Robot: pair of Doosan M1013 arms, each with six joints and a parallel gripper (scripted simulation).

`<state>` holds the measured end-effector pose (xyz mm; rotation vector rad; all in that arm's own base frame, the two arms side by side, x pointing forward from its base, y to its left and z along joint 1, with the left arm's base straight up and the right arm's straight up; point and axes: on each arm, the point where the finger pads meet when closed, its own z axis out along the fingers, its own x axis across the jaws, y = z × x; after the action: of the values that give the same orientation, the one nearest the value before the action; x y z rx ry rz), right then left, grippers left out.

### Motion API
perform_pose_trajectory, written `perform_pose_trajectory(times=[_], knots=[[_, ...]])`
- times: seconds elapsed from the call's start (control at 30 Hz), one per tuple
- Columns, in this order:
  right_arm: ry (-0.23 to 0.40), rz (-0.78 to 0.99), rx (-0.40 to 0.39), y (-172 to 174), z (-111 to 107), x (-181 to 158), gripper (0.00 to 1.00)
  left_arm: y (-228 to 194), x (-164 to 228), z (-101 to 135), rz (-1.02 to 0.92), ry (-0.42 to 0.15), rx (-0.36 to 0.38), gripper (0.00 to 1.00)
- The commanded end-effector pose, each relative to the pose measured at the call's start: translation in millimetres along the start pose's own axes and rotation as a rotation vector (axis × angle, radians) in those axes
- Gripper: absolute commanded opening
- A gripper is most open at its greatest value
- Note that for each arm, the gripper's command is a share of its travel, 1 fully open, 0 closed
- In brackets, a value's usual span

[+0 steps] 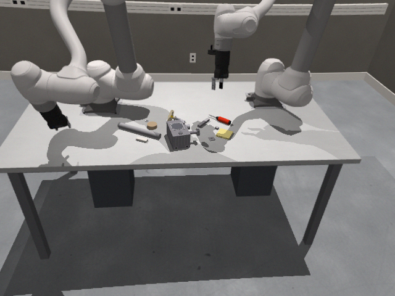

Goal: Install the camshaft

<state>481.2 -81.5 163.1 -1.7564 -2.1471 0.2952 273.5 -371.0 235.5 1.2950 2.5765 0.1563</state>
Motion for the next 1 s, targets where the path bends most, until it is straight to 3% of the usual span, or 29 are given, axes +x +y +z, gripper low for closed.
perform_pose_trajectory(times=[0.0, 0.33, 0.73, 0.97], knots=[[0.0, 0.0, -0.002, 0.1, -0.9, 0.1, 1.0, -32.0, -53.0, 16.1, 0.131, -0.113, -0.068, 1.0], [0.0, 0.0, -0.002, 0.1, -0.9, 0.1, 1.0, -176.2, -139.6, 25.8, 0.492, -0.376, -0.088, 1.0], [0.0, 0.0, -0.002, 0.1, -0.9, 0.1, 1.0, -183.9, -141.3, 28.4, 0.507, -0.387, -0.087, 1.0], [0.0, 0.0, -0.002, 0.1, -0.9, 0.1, 1.0, -188.0, -137.8, 47.4, 0.506, -0.387, -0.087, 1.0]])
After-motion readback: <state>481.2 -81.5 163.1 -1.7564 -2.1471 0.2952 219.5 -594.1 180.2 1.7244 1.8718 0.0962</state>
